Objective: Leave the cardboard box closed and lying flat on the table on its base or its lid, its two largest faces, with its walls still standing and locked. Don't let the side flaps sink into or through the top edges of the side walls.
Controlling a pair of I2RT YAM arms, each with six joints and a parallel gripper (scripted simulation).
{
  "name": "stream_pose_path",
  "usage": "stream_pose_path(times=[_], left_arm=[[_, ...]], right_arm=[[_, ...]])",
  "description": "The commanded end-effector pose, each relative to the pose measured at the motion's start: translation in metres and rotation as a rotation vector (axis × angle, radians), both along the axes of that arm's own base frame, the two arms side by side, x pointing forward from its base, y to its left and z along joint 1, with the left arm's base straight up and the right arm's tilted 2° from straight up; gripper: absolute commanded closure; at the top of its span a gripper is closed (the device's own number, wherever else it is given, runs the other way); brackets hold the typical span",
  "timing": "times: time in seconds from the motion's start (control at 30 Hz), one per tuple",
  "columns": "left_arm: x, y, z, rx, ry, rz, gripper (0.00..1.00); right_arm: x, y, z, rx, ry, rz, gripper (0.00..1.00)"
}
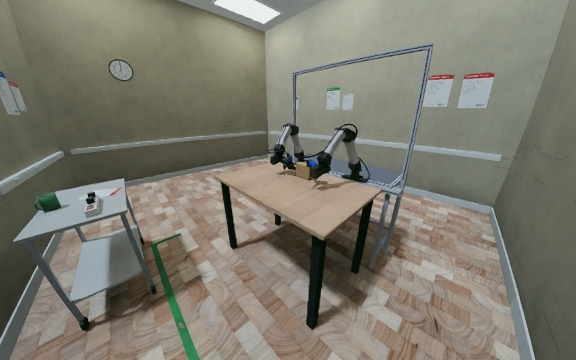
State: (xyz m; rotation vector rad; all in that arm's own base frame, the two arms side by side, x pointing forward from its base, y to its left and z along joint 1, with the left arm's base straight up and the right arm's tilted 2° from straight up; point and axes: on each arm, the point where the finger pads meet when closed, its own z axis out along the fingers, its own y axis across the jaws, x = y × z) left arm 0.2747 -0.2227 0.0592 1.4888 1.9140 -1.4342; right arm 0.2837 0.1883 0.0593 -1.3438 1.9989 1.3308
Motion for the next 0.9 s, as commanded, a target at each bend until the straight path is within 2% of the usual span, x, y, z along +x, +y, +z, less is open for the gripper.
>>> stream_pose_path(times=[0.0,0.17,0.2,0.33,0.87], left_arm=[[0.004,-0.011,0.013,-0.031,-0.039,-0.014,0.99],[0.002,-0.011,0.020,-0.029,-0.032,-0.014,0.99],[-0.001,-0.010,0.003,-0.017,0.015,-0.013,0.99],[0.002,-0.010,0.024,-0.029,-0.031,-0.014,0.99],[0.002,-0.010,0.030,-0.027,-0.023,-0.014,0.99]], right_arm=[[0.009,0.012,0.024,0.038,-0.081,0.019,0.99],[0.005,0.012,0.026,0.034,-0.056,0.019,0.99],[0.006,0.012,0.027,0.035,-0.060,0.019,0.99],[0.004,0.012,0.029,0.033,-0.052,0.019,0.99],[0.003,0.012,0.039,0.034,-0.054,0.019,0.99]])
